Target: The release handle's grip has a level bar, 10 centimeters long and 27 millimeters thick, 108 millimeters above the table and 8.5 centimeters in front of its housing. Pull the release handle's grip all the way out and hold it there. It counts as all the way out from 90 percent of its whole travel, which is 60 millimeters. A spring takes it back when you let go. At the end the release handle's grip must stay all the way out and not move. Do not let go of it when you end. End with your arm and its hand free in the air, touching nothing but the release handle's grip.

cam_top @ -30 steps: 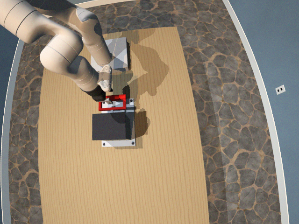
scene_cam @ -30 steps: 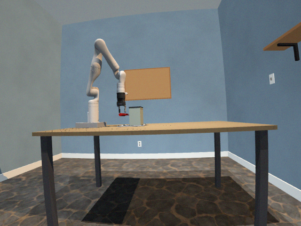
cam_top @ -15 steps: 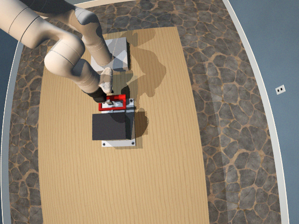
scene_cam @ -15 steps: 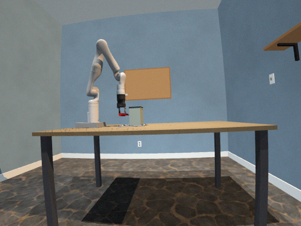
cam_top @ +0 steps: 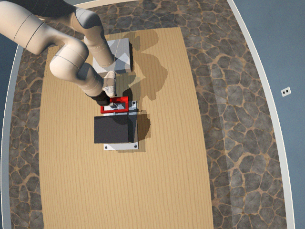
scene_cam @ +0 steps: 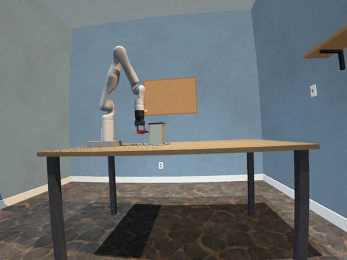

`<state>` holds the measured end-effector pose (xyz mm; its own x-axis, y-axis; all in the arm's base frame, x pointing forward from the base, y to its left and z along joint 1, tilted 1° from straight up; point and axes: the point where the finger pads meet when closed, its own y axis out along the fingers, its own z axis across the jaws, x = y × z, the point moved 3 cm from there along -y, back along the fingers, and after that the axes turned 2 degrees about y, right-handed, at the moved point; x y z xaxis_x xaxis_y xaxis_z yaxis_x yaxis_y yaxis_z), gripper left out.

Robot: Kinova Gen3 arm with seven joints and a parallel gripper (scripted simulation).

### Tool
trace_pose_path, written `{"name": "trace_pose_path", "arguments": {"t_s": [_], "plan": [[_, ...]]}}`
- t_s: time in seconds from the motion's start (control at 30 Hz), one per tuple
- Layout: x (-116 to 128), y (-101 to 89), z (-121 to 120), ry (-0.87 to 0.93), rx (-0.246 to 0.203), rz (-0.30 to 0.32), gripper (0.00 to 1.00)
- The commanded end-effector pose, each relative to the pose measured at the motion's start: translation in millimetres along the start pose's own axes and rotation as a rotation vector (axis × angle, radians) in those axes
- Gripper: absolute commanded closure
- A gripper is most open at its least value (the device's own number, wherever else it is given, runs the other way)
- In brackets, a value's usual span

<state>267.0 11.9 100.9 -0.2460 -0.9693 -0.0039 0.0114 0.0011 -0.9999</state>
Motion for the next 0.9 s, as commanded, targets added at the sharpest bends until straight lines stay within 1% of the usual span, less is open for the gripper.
{"name": "trace_pose_path", "arguments": {"t_s": [0.0,0.27,0.87], "plan": [[-1.5,3.4,-1.2,0.0,-0.001,0.002,0.02],[-1.5,6.3,-1.2,0.0,-0.001,0.002,0.02],[-1.6,6.6,-0.8,0.001,-0.001,0.003,0.02]]}}
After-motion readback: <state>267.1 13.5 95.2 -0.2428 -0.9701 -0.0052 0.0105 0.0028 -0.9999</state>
